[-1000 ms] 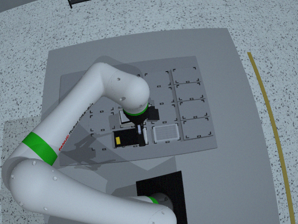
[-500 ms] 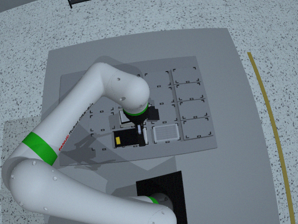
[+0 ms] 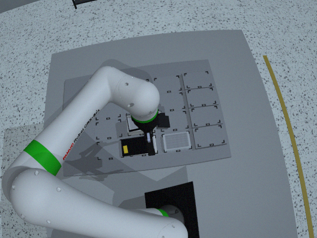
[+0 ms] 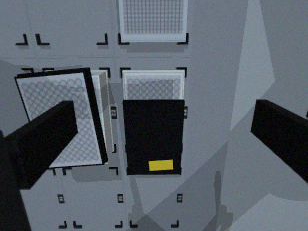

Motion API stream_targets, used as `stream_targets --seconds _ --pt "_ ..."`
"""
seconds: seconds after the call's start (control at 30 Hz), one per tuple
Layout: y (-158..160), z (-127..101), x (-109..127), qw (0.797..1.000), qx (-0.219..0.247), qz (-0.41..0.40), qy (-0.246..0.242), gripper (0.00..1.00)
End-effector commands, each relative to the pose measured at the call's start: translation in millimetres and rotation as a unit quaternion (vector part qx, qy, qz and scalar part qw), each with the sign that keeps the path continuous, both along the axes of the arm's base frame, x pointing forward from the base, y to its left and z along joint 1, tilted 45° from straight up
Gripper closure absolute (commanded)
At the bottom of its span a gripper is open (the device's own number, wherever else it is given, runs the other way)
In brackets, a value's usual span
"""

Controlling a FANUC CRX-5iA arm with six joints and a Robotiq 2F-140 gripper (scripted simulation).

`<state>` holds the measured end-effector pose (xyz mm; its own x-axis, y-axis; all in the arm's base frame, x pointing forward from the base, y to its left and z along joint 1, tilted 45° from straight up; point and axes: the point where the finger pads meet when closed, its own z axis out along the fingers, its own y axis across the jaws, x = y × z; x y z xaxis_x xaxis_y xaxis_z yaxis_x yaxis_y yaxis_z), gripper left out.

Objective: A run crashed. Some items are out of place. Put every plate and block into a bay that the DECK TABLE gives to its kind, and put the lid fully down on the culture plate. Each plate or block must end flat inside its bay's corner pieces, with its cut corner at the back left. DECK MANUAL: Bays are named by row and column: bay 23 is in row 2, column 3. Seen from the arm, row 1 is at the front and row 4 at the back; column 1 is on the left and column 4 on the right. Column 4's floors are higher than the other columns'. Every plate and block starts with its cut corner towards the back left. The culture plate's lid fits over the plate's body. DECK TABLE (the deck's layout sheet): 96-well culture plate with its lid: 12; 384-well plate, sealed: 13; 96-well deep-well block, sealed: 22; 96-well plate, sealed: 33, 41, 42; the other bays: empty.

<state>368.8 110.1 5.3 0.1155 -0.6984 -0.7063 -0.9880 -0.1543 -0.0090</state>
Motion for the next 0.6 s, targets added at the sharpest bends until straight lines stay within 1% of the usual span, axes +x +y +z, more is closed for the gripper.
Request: stream_targets --seconds 0.0,0.27,0.33,0.57 --pt "-8.0 -7.2 2.0 1.0 0.0 0.0 -0.001 0.0" --pt "-30.4 -29.8 5.7 1.0 0.0 0.0 -0.001 0.0" --pt "-30.4 -29.8 5.7 1.0 0.0 0.0 -0.001 0.0" --pt "-50.0 -49.5 8.9 1.0 0.0 0.0 -0.001 0.0"
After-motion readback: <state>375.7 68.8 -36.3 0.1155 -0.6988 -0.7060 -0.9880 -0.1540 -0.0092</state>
